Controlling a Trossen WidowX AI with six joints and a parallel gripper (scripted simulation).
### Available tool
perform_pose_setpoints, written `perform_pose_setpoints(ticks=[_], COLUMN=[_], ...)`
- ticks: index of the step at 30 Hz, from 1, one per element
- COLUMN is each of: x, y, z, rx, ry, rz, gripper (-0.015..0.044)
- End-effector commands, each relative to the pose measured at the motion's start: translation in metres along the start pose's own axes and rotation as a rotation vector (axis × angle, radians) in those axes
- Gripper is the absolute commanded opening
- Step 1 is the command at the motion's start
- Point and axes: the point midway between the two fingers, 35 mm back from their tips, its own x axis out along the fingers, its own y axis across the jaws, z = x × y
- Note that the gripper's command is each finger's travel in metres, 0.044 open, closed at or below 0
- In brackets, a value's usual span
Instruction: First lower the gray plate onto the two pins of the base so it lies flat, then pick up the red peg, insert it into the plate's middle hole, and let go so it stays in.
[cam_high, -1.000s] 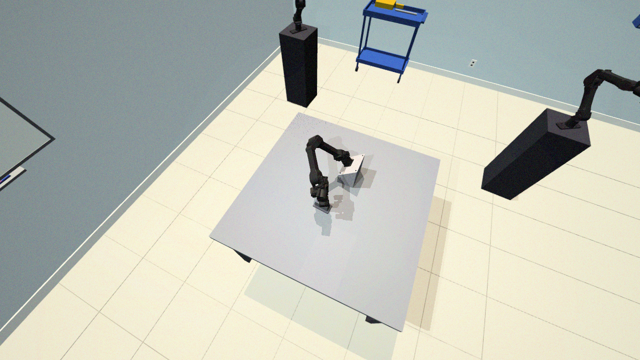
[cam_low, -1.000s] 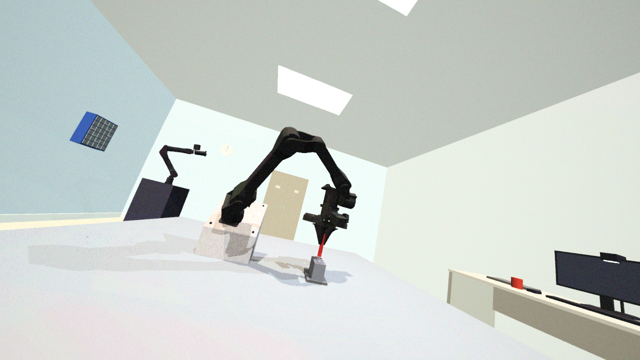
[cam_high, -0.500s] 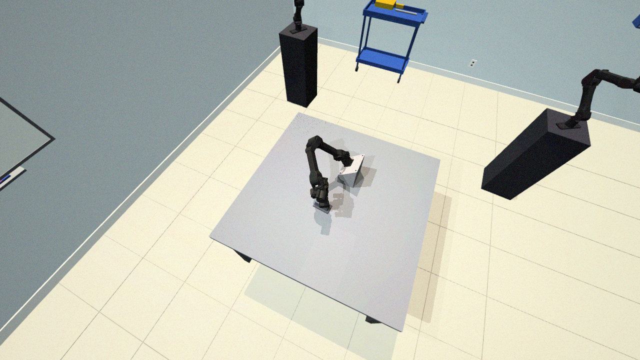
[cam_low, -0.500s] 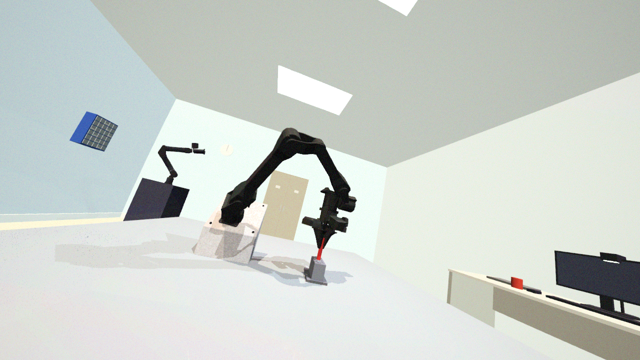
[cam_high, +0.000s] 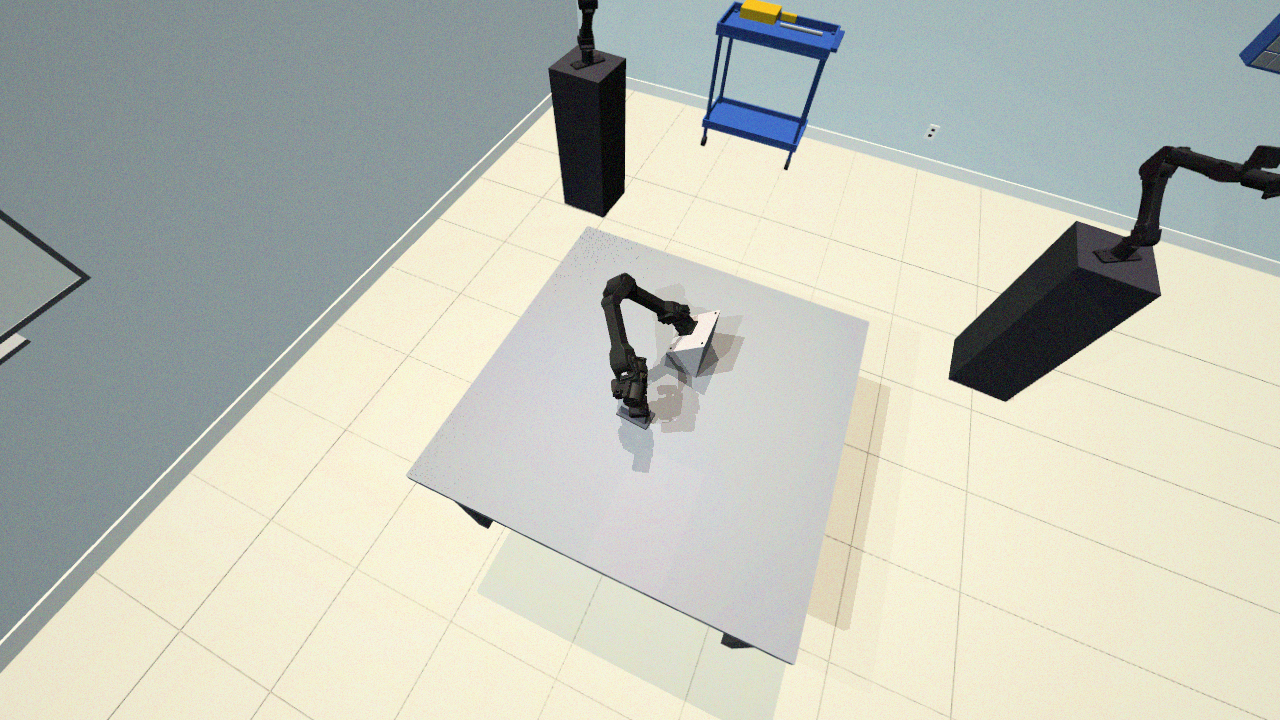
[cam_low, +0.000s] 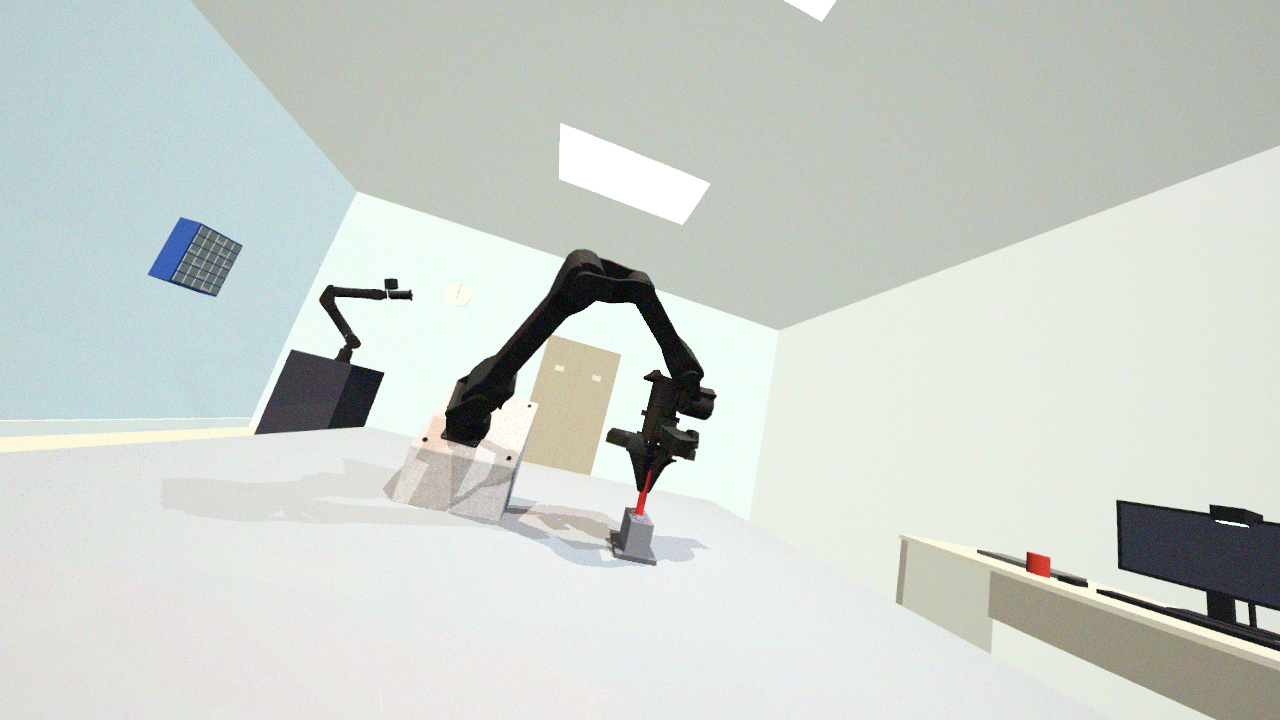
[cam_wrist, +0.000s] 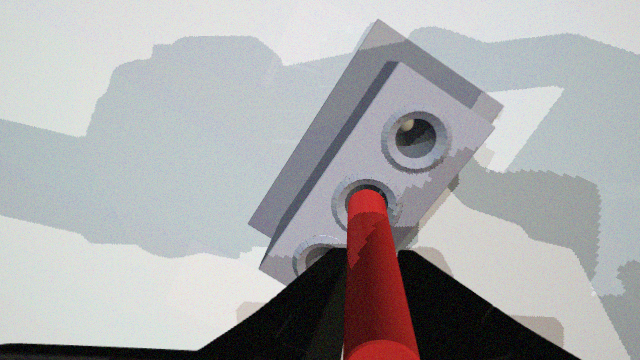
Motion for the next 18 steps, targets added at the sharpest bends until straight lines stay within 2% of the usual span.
perform_pose_setpoints(ticks=[1,17,18], x=[0.0011,0.0016,0.0016], y=[-0.0001,-0.0001,-0.0001], z=[-0.0002,-0.0002,-0.0002], rx=[0.000,0.004,0.004], ry=[0.000,0.000,0.000], rz=[0.000,0.000,0.000], gripper=[0.0000,0.0000,0.0026])
